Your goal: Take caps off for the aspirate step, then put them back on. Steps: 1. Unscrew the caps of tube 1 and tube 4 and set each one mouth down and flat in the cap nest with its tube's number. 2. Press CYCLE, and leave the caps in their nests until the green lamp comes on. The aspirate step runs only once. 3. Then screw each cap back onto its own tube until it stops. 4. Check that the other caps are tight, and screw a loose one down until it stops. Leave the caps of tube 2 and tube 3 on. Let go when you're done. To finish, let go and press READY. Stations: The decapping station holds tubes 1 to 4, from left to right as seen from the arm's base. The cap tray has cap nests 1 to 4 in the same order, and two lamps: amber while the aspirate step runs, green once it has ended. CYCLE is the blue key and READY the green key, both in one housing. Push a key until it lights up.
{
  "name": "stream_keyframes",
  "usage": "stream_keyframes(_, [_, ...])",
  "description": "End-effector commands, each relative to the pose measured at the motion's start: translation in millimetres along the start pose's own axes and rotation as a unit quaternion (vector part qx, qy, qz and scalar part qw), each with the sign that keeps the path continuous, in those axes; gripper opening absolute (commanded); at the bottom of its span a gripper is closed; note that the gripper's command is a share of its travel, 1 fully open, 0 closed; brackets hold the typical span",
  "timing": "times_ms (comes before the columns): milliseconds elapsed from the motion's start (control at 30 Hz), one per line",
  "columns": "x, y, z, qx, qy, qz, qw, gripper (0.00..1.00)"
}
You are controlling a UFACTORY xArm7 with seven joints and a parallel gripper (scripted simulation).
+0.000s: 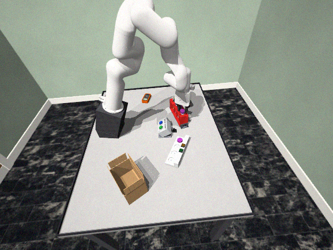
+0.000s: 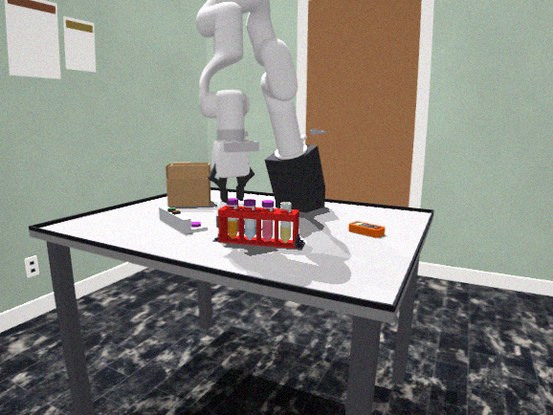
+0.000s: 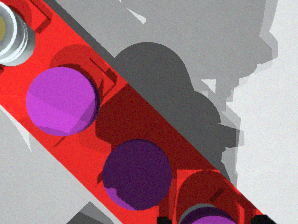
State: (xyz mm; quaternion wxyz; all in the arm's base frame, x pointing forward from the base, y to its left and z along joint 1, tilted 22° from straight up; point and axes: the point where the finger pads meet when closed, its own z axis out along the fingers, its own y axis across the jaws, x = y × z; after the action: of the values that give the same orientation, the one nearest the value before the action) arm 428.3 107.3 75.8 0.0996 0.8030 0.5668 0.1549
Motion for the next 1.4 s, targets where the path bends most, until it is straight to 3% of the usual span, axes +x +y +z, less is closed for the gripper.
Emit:
stream_keyframes(0, [1.0,0.9,1.6,-0.009,-0.003,0.0,1.0,0.46])
stream_keyframes(533, [0.7,1.0,6.1,-0.009,-0.003,0.0,1.0,0.46])
stream_keyframes(567, [0.7,1.0,6.1,-0.009,-0.003,0.0,1.0,0.0])
stream_keyframes(1033, [0.7,1.0,6.1,-0.009,-0.003,0.0,1.0,0.0])
stream_keyframes(1200, [0.8,0.9,6.1,-0.008,-0.004,-0.124,0.992,0.0])
stream_keyframes(1367, [0.8,0.9,6.0,-0.008,-0.005,-0.247,0.969,0.0])
